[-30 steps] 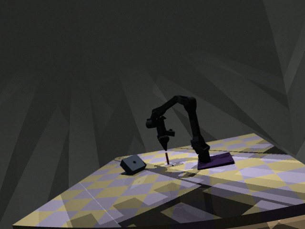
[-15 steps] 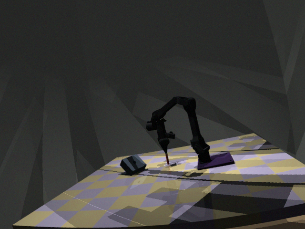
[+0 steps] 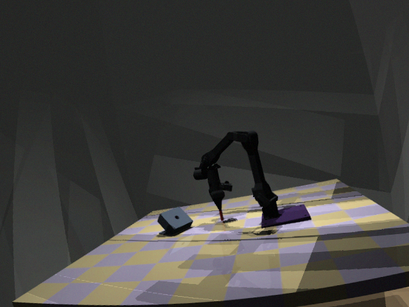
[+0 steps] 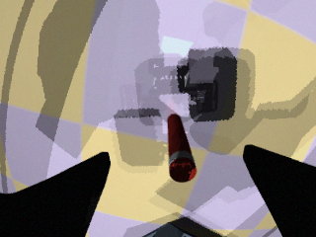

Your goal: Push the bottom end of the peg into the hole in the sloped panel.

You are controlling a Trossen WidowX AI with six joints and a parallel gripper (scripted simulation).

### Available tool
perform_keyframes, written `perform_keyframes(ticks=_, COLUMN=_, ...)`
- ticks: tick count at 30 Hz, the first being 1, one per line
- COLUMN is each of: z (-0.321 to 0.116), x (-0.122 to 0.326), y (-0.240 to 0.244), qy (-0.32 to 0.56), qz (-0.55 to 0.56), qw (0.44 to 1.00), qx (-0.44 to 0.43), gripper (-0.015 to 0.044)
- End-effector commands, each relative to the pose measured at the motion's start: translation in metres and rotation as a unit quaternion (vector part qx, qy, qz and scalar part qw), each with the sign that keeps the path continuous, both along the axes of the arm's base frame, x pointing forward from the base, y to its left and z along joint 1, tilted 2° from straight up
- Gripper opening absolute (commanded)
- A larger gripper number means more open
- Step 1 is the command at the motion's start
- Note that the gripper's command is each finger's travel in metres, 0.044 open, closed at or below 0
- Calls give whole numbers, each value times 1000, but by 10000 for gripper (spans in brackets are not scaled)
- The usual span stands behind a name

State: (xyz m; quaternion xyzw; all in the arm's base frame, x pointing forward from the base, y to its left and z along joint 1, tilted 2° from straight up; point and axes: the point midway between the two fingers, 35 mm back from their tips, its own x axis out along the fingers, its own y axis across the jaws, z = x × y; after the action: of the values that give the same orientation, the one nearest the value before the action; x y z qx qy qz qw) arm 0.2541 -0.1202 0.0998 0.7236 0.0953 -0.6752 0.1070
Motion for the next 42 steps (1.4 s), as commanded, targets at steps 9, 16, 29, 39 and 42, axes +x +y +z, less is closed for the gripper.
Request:
perform_keyframes(ticks=9, z=-21, x=-2, y=1, qy=4, qz=-2, qw=1000, qx=0, gripper=440)
perform_keyframes(ticks=16, z=-20, x=-1, y=1, qy=1, qz=0, qw=1000, qx=1, gripper=361)
perform_keyframes(ticks=29, z=-20, x=-1, y=1, qy=1, qz=0, qw=1000, qx=1, gripper=40)
perform_keyframes(ticks=39, z=-14, x=0, y=0, qy=1, qz=0, qw=1000, qx=1, gripper=0)
perform_keyframes(ticks=42, z=-5, x=0, y=0, qy=2, qz=0, qw=1000, qx=0, gripper=0)
